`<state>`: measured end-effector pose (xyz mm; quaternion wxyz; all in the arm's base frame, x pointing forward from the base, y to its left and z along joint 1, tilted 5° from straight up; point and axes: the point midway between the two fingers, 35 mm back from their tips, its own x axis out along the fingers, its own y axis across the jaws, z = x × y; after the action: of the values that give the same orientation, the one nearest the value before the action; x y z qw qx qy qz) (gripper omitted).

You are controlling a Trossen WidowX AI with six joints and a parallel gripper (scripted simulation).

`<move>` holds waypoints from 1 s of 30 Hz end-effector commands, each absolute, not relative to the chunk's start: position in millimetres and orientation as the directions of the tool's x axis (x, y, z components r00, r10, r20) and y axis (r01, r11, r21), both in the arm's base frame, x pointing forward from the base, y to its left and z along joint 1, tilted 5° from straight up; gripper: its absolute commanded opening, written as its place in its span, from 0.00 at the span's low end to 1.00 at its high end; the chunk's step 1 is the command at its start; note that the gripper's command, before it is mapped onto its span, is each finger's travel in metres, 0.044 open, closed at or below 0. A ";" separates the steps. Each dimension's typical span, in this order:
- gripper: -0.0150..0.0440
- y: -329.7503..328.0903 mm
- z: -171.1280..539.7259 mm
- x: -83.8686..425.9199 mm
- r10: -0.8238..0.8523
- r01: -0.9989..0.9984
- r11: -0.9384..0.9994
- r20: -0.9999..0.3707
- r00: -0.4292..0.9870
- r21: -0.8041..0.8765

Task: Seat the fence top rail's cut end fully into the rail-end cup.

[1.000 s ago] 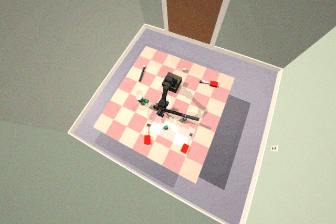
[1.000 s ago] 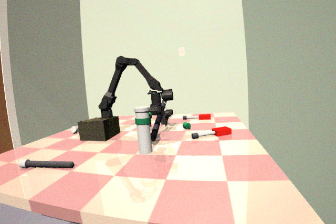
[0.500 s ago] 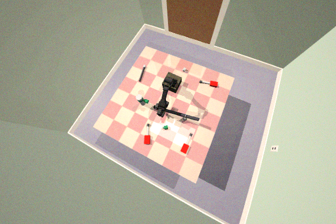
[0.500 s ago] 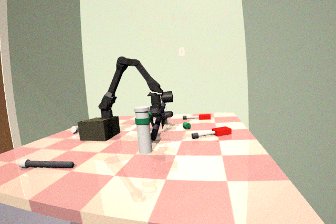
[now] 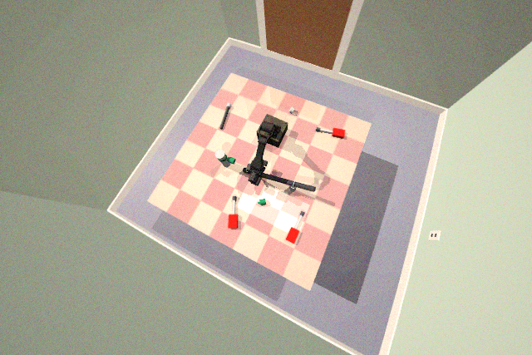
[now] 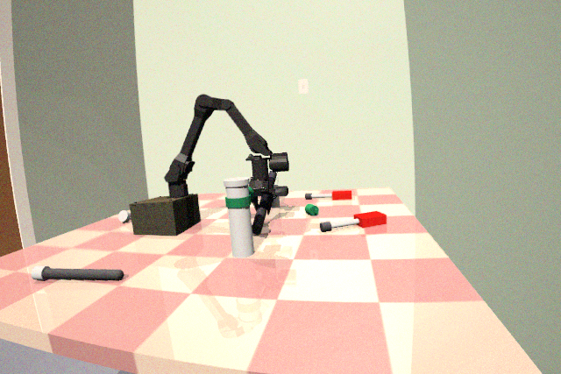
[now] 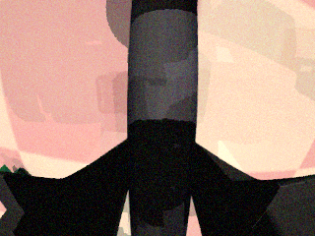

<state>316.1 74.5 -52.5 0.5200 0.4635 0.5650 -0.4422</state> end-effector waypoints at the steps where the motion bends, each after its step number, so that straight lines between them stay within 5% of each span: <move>1: 0.25 73.7 -47.1 316.2 0.057 0.984 0.175 -0.998 -0.024 -0.014; 14: 0.25 41.8 31.4 322.2 -0.243 0.985 0.172 -0.970 0.026 -0.017; 30: 0.25 42.4 29.8 320.5 -0.240 0.985 0.172 -0.971 0.017 -0.025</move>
<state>318.8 43.4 27.1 0.5941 0.3892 0.4825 -0.5127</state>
